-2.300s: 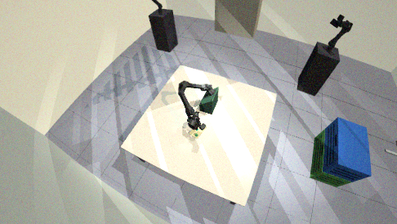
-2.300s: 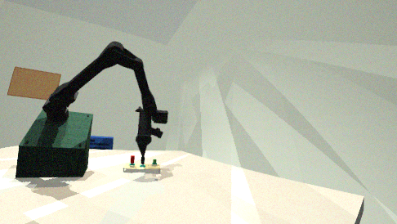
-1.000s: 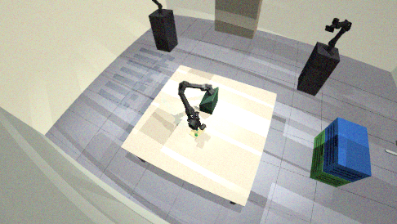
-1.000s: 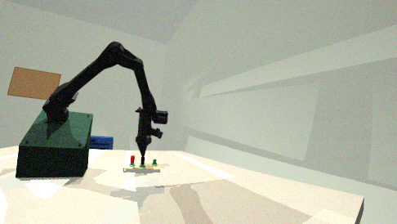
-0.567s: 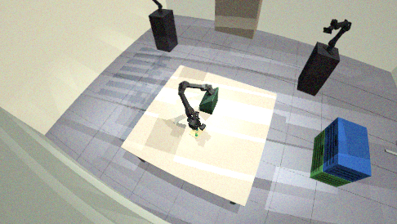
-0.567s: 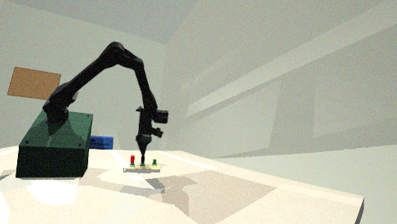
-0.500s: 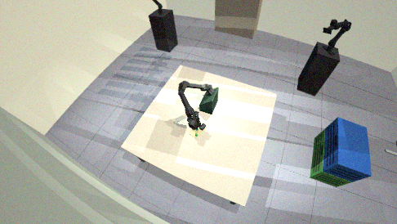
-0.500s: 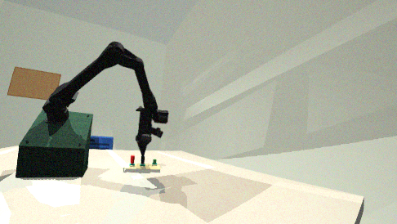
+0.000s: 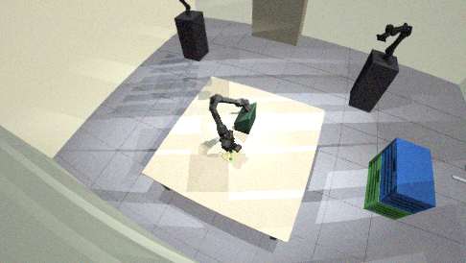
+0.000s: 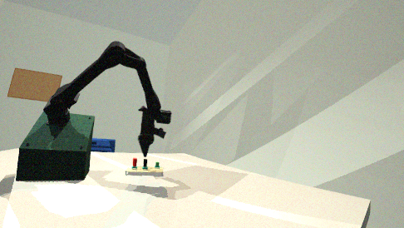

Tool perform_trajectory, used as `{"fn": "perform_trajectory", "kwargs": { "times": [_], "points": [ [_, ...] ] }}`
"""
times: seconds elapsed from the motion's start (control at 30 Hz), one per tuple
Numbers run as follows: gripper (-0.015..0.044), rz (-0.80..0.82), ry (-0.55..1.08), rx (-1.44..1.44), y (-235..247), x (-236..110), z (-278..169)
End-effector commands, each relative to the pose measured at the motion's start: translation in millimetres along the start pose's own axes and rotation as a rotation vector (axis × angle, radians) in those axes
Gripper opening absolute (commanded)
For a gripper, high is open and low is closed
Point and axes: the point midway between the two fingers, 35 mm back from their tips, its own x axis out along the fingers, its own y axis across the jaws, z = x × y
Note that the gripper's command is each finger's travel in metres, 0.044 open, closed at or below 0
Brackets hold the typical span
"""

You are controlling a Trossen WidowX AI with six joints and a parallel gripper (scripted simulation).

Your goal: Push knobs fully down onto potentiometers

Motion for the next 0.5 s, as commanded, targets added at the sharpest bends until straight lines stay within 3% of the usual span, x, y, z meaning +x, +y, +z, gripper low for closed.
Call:
{"fn": "perform_trajectory", "kwargs": {
  "times": [0.0,0.27,0.47],
  "points": [
    [0.0236,0.0,0.001,-0.002,0,0,-2],
    [0.044,0.007,0.001,0.001,-3,-20,-85],
    [0.044,0.007,0.001,0.003,-13,-25,-138]
  ]
}}
